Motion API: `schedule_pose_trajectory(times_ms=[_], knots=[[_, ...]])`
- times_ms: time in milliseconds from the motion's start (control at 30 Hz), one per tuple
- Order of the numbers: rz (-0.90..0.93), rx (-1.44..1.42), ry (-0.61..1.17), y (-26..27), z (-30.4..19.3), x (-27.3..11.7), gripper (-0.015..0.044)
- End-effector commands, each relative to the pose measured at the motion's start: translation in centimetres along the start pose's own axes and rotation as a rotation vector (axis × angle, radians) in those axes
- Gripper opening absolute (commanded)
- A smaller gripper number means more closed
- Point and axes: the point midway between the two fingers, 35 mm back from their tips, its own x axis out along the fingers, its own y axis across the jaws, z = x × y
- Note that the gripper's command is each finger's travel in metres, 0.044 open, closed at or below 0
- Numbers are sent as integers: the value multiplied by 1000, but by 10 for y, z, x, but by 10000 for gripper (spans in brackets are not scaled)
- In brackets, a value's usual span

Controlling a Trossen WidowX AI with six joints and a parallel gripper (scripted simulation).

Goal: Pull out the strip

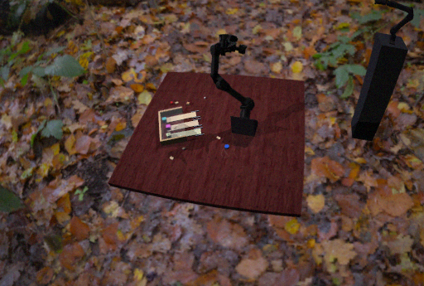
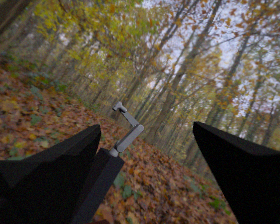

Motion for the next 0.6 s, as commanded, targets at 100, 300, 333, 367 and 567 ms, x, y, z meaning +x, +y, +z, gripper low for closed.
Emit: schedule_pose_trajectory(times_ms=[100, 300, 333, 367, 567], knots=[[65, 37, -6, 23, 8, 5, 400], [265, -4, 0, 97, 25, 33, 400], [281, -13, -3, 101, 26, 33, 400], [308, -28, -7, 109, 28, 31, 400], [516, -94, -16, 184, 39, 34, 400]])
